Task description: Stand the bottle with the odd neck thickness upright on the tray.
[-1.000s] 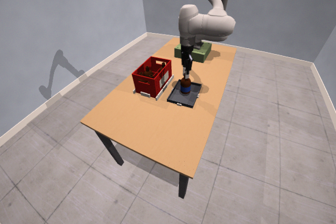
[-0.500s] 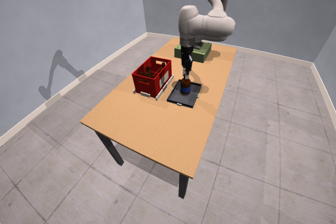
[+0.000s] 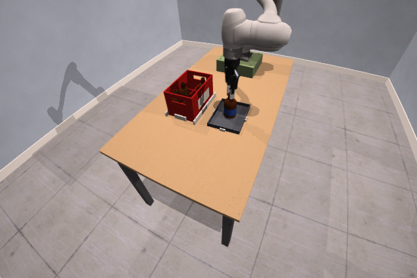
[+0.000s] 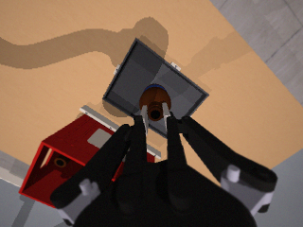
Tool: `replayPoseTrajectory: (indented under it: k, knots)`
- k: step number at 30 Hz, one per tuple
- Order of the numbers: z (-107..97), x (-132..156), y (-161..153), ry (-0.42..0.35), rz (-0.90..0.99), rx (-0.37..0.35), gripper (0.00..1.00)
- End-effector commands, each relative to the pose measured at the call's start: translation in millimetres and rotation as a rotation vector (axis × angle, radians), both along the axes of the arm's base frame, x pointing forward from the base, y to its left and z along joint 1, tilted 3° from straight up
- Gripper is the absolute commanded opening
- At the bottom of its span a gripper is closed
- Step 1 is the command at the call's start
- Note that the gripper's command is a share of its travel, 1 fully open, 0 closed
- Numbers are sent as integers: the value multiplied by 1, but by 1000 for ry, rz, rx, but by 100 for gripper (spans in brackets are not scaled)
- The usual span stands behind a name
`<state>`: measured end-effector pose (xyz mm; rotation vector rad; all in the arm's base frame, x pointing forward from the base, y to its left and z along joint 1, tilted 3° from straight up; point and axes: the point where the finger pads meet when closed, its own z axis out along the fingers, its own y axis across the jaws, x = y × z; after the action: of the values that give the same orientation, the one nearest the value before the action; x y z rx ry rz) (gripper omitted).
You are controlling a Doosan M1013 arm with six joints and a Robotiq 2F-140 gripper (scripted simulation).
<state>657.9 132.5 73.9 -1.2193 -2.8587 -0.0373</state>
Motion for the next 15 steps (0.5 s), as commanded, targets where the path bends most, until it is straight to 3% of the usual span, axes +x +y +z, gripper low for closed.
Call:
replayPoseTrajectory:
  k: [1, 15]
  knots:
    - [-5, -2, 4, 2, 2, 5, 0]
    - [-8, -2, 4, 2, 2, 5, 0]
